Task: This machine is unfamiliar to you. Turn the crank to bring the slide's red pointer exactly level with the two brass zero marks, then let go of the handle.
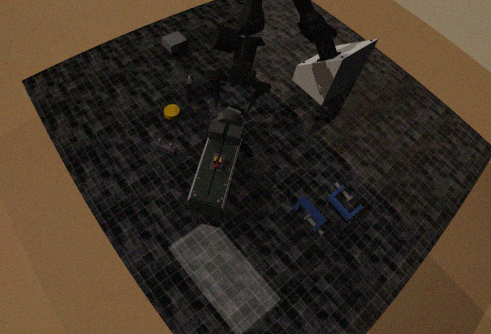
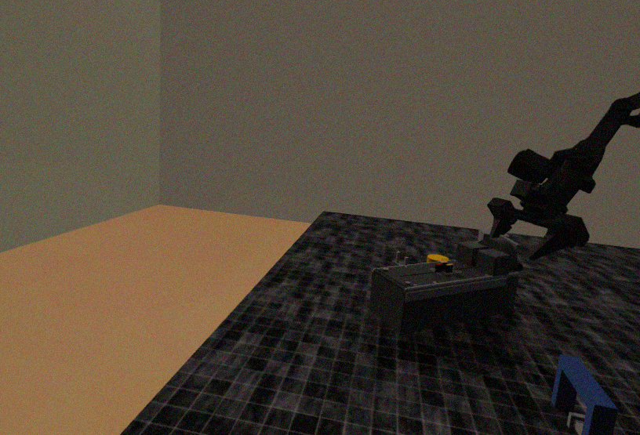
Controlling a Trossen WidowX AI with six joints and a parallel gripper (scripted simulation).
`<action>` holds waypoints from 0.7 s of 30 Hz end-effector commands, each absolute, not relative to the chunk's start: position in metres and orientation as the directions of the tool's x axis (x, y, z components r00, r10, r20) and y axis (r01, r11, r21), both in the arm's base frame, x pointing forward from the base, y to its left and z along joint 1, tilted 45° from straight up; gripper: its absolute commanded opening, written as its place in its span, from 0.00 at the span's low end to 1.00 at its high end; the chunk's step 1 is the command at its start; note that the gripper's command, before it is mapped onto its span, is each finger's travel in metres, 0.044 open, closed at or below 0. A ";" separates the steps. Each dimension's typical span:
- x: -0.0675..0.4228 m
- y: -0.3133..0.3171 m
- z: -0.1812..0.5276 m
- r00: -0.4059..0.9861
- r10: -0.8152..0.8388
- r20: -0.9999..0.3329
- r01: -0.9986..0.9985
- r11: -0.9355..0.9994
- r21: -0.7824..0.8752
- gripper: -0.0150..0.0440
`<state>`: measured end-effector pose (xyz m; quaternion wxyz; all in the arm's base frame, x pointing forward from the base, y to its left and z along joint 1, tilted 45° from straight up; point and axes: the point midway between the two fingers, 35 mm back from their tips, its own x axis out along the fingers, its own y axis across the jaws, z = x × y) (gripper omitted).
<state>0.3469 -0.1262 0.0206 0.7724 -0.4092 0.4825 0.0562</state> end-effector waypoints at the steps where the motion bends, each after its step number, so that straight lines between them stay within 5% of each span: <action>1: 0.356 -0.106 0.044 0.542 -0.307 -0.783 -0.475 0.656 -0.586 1.00; 21: 0.400 -0.045 0.071 0.553 -0.399 -0.732 -0.337 0.696 -0.634 1.00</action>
